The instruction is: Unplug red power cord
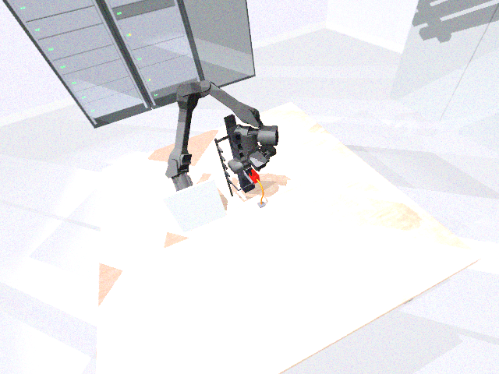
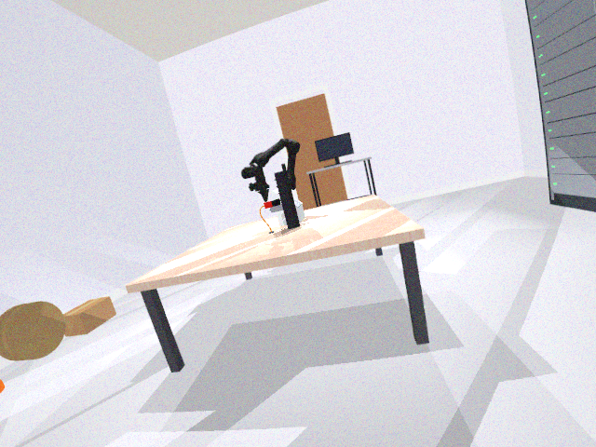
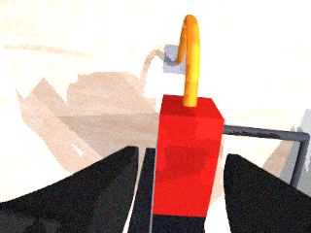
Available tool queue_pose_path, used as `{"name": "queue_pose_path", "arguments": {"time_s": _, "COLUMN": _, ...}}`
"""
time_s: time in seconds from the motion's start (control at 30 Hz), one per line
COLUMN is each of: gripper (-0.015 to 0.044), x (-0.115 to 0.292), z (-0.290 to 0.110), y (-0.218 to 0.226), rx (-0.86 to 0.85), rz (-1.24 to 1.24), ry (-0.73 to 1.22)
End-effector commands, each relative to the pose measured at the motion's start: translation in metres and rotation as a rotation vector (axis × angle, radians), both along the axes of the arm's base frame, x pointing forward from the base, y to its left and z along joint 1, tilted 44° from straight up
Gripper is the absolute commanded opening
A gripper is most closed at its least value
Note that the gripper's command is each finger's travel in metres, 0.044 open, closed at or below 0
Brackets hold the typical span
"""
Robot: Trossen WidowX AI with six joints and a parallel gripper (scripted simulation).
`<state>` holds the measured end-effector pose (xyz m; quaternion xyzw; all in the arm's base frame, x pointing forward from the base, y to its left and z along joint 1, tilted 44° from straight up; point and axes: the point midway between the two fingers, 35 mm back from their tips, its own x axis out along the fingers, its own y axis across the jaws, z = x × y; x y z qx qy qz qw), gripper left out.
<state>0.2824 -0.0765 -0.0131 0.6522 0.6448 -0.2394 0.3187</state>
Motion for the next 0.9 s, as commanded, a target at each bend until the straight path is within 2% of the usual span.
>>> {"name": "queue_pose_path", "arguments": {"time_s": 0.0, "gripper": 0.016, "x": -0.0004, "z": -0.0029, "y": 0.005, "rx": 0.002, "rz": -0.004, "ry": 0.0}}
{"name": "queue_pose_path", "arguments": {"time_s": 0.1, "gripper": 0.016, "x": -0.0004, "z": -0.0037, "y": 0.0058, "rx": 0.002, "rz": -0.004, "ry": 0.0}}
{"name": "queue_pose_path", "arguments": {"time_s": 0.2, "gripper": 0.0081, "x": 0.0002, "z": -0.0025, "y": 0.0035, "rx": 0.0, "rz": 0.002, "ry": -0.001}}
{"name": "queue_pose_path", "arguments": {"time_s": 0.6, "gripper": 0.0001, "x": 0.0002, "z": -0.0025, "y": 0.0035, "rx": 0.0, "rz": 0.002, "ry": -0.001}}
{"name": "queue_pose_path", "arguments": {"time_s": 0.87, "gripper": 0.0, "x": 0.0017, "z": -0.0068, "y": -0.0019, "rx": -0.001, "rz": 0.001, "ry": -0.001}}
